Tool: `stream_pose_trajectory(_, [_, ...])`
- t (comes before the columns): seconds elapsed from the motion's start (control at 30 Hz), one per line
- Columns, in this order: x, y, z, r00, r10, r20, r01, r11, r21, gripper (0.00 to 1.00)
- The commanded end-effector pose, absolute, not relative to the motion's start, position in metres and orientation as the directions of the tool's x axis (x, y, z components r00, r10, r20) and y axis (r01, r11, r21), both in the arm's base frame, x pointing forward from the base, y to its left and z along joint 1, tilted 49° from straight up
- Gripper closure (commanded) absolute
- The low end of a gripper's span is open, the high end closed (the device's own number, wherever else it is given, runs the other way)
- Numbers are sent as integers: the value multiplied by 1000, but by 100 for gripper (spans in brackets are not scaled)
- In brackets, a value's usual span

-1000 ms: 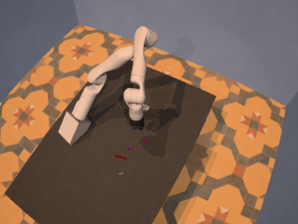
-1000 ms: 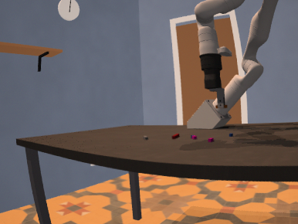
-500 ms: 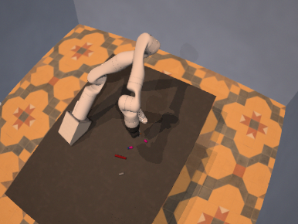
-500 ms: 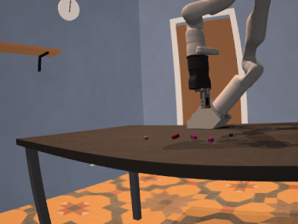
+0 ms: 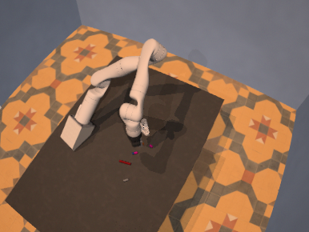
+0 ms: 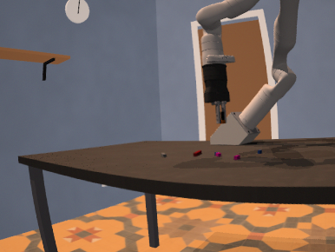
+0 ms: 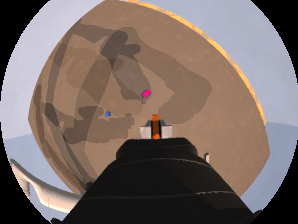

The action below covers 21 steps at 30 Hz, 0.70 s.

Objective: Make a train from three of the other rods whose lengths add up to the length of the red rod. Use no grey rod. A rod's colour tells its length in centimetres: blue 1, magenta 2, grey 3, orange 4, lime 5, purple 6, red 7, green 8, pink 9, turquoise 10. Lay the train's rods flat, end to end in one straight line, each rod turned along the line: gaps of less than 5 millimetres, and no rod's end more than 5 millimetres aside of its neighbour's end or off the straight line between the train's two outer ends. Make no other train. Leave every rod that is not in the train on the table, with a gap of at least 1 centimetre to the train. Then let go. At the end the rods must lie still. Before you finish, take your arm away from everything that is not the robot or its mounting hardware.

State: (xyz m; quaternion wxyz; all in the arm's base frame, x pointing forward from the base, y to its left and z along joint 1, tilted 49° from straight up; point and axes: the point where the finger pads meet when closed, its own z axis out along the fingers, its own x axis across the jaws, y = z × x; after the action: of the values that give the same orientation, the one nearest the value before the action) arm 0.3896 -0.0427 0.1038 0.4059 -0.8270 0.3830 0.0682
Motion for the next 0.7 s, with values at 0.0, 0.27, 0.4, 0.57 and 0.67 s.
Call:
stream_pose_trajectory(0.0, [389, -44, 102, 693, -580, -428, -693, -374, -616, 76])
stream_pose_trajectory(0.27, [389, -44, 102, 693, -580, -428, -693, -374, -616, 76])
stream_pose_trajectory(0.4, [389, -44, 102, 693, -580, -428, -693, -374, -616, 76])
stream_pose_trajectory(0.57, [390, -42, 101, 693, -580, -428, -693, -374, -616, 76])
stream_pose_trajectory(0.67, [391, -38, 97, 693, -580, -429, -694, -373, -616, 76])
